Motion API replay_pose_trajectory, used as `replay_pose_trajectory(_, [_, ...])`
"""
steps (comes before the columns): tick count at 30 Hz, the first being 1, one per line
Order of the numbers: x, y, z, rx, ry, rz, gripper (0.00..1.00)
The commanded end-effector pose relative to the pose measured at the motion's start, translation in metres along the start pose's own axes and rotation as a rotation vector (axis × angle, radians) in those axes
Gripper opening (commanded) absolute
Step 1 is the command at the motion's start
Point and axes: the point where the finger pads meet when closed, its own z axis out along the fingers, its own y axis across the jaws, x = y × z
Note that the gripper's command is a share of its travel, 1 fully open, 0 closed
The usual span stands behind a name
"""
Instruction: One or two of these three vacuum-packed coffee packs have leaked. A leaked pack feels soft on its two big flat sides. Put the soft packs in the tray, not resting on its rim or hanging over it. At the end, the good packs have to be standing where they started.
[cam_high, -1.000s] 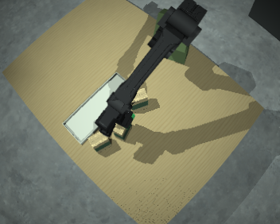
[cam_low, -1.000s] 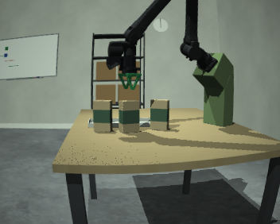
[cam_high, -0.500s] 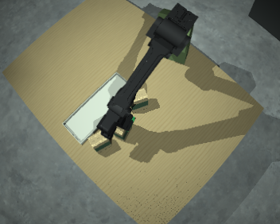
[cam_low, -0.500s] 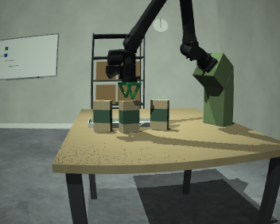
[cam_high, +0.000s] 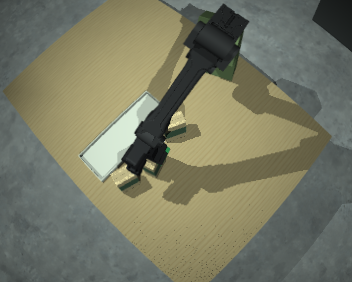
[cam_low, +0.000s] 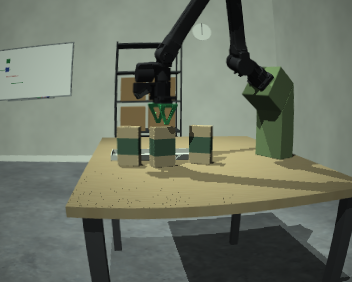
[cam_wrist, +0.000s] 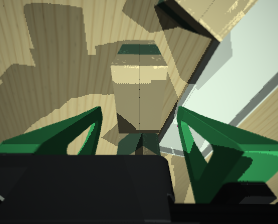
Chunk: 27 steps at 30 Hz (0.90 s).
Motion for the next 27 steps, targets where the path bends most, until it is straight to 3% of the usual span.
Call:
replay_pose_trajectory(1, [-0.0074,0.003,-0.0077,0.001,-0.03,0.0,0.78])
replay_pose_trajectory(27, [-0.008,0.006,-0.0075,-0.004,-0.029,-0.003,0.78])
